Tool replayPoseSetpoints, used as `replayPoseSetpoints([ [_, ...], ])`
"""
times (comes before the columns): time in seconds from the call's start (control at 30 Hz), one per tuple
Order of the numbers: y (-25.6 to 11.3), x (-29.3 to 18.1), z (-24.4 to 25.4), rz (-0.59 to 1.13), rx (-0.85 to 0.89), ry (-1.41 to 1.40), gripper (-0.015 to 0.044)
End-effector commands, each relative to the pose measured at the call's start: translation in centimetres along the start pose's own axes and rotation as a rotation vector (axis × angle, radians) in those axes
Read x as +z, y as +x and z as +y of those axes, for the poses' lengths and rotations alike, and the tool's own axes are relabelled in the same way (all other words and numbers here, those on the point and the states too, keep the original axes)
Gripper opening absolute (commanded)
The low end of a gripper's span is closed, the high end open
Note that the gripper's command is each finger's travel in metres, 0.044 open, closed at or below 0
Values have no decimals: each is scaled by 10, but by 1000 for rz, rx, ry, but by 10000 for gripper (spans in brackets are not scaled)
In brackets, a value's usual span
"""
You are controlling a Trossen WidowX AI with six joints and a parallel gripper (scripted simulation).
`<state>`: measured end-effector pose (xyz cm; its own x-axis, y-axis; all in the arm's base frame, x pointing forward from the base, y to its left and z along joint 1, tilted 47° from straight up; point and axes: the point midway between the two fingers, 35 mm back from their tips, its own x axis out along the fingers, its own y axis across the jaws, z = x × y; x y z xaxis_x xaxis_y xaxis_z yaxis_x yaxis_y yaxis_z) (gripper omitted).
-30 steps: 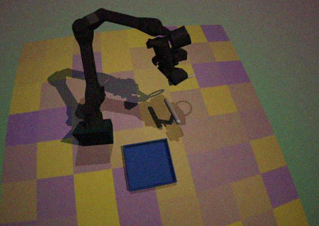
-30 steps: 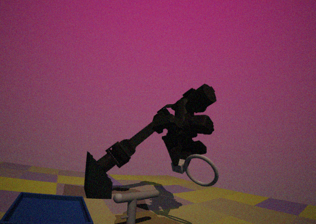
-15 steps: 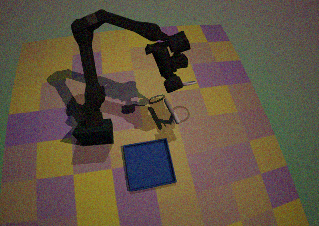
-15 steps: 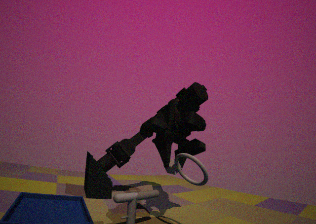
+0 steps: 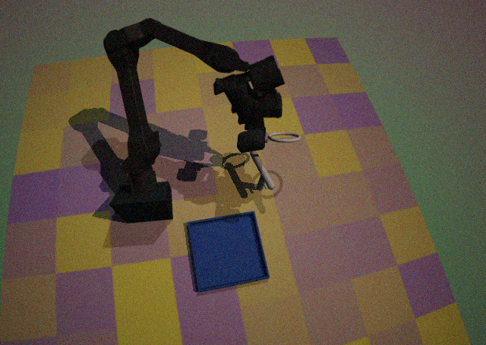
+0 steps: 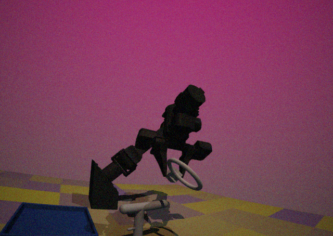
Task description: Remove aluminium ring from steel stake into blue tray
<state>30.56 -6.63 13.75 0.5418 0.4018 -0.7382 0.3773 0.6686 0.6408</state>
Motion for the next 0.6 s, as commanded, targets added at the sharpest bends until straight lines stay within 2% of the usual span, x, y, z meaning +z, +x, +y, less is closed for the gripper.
replayPoseSetpoints([
  [0.0, -4, -1, -5, -31, 23, 102, 0],
  [0.57, -5, -11, -29, -76, 97, 483, 0],
])
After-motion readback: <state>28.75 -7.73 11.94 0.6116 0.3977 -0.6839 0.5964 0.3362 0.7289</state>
